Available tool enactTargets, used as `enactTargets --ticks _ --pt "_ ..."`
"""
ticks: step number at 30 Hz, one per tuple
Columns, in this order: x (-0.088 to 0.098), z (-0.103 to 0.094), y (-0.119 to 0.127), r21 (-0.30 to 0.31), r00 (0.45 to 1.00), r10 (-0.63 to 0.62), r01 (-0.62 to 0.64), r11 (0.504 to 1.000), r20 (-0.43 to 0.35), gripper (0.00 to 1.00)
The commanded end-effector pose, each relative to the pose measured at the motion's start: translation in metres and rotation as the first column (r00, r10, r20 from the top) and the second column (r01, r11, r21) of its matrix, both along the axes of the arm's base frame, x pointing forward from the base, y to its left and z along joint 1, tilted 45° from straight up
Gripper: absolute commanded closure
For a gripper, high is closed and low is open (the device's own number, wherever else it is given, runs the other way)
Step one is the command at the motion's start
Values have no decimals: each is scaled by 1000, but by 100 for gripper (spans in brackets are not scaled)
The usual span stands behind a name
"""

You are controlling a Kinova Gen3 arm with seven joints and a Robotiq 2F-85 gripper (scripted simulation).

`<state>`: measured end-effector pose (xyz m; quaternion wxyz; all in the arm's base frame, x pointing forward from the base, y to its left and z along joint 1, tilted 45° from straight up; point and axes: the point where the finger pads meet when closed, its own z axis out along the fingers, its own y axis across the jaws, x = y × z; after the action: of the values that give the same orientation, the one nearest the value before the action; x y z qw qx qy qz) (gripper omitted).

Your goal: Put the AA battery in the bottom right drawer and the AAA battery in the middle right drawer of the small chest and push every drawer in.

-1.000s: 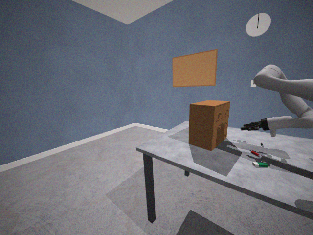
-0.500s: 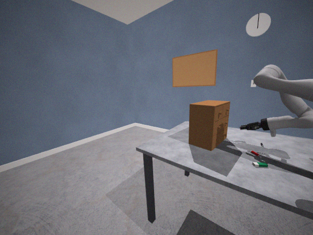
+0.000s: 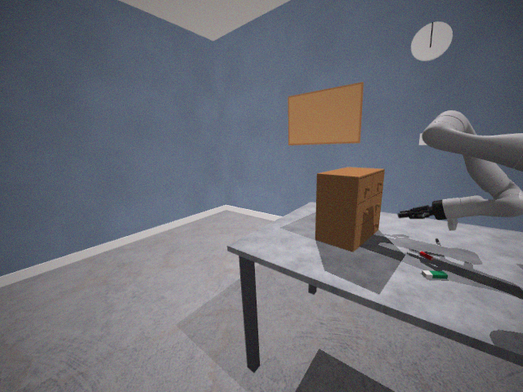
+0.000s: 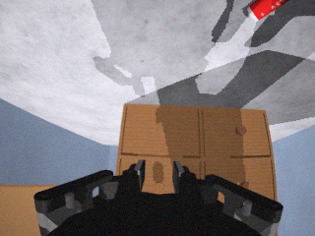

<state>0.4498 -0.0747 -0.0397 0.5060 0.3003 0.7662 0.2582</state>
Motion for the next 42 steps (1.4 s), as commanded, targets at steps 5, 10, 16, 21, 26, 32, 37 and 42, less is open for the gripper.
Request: enactTargets --ticks 5,10,16,21,26,32,37,42 --pt "14 -14 13 0 1000 6 -6 1000 3 67" --pt "33 -33 27 0 1000 6 -6 1000 3 67" --pt "49 -50 40 0 1000 6 -6 1000 3 67" --pt "54 -55 43 0 1000 6 -6 1000 3 67" --pt "56 -57 45 0 1000 6 -6 1000 3 67" --pt "56 -57 45 0 1000 6 -6 1000 3 67" --pt "56 -57 45 0 1000 6 -6 1000 3 67" --pt "56 -57 45 0 1000 6 -6 1000 3 67"
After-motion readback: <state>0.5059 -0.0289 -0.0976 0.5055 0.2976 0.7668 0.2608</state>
